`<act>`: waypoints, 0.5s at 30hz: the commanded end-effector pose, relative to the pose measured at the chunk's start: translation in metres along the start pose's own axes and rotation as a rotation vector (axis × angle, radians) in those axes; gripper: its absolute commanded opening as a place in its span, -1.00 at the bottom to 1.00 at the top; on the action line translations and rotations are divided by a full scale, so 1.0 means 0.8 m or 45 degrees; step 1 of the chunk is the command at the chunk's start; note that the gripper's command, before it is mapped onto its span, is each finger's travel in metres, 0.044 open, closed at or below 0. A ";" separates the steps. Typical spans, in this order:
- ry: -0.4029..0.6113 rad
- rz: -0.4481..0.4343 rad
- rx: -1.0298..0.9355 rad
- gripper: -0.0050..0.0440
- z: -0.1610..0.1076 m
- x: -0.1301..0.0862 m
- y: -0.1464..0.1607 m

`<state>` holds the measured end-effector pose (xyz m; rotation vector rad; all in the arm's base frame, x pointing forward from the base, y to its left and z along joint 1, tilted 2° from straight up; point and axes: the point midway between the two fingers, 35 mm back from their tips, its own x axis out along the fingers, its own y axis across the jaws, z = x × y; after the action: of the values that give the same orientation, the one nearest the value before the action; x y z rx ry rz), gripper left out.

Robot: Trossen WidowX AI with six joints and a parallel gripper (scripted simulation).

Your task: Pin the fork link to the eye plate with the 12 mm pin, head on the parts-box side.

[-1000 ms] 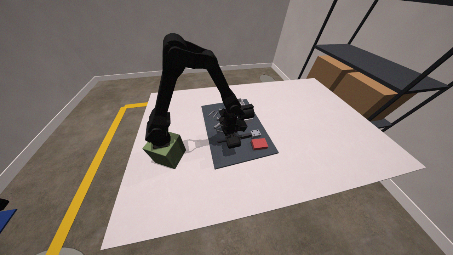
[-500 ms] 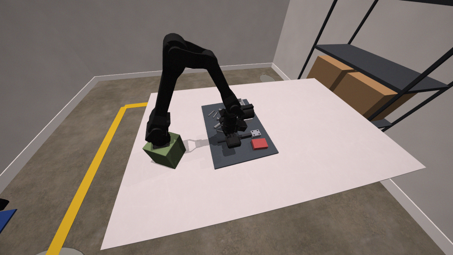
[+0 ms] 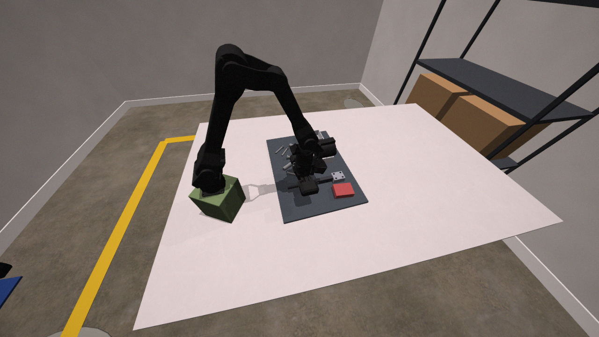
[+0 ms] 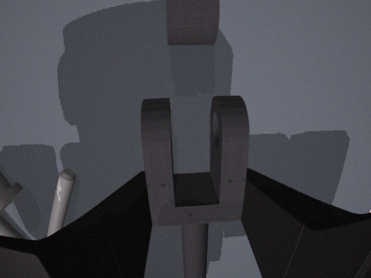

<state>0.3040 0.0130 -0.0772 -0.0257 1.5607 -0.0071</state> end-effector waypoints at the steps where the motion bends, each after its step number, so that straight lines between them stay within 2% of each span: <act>1: -0.019 0.005 0.010 -0.29 0.005 0.001 0.001; 15: -0.008 0.002 0.008 -0.29 0.004 0.000 0.001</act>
<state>0.3041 0.0130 -0.0772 -0.0257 1.5616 -0.0072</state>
